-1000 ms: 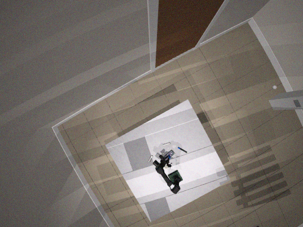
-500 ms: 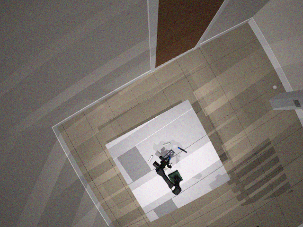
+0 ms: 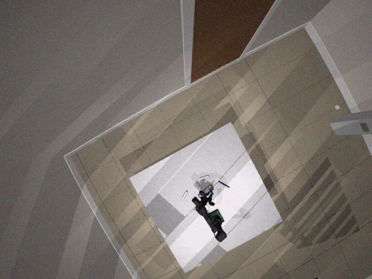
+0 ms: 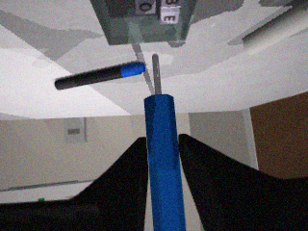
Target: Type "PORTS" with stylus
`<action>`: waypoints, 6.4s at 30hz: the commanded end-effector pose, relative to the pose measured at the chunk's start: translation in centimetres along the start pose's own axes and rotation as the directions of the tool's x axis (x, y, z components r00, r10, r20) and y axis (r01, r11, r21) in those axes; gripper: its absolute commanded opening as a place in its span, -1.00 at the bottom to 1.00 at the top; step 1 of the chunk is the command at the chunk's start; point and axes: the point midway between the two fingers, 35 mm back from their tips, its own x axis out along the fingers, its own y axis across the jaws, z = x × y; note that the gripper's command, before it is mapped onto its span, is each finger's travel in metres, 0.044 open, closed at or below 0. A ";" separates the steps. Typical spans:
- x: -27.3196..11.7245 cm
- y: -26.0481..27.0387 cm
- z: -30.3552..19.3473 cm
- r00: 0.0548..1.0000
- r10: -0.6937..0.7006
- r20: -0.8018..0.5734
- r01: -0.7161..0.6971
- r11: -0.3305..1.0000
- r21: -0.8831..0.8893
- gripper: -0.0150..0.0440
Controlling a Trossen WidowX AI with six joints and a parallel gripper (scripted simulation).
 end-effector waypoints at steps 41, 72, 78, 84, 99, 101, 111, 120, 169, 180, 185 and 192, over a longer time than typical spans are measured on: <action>2.2 0.3 3.0 1.000 -0.001 -0.006 0.001 1.000 -0.007 -0.22; 0.5 0.2 0.2 1.000 -0.004 -0.002 0.004 1.000 -0.004 -0.21; 0.5 0.2 0.3 1.000 -0.004 -0.002 0.004 1.000 -0.004 -0.41; -1.1 0.9 1.1 1.000 -0.002 0.002 0.002 1.000 -0.006 -0.49; -2.7 2.1 3.3 1.000 0.000 -0.003 0.000 1.000 -0.008 -0.49; -2.5 2.1 3.8 1.000 -0.001 -0.002 0.001 1.000 -0.008 -0.49; -2.5 2.1 3.8 1.000 -0.001 -0.002 0.001 1.000 -0.008 -0.49; -2.5 2.0 4.0 1.000 -0.001 -0.002 0.001 1.000 -0.008 -0.22; -1.5 2.0 5.7 1.000 -0.001 -0.002 0.000 1.000 -0.008 -0.22; -1.8 2.0 5.3 1.000 -0.001 -0.002 0.001 1.000 -0.008 -0.22; -3.0 1.9 3.2 1.000 -0.001 -0.002 0.001 1.000 -0.008 -0.22; -3.4 1.9 2.5 1.000 -0.004 -0.004 0.004 1.000 -0.006 -0.21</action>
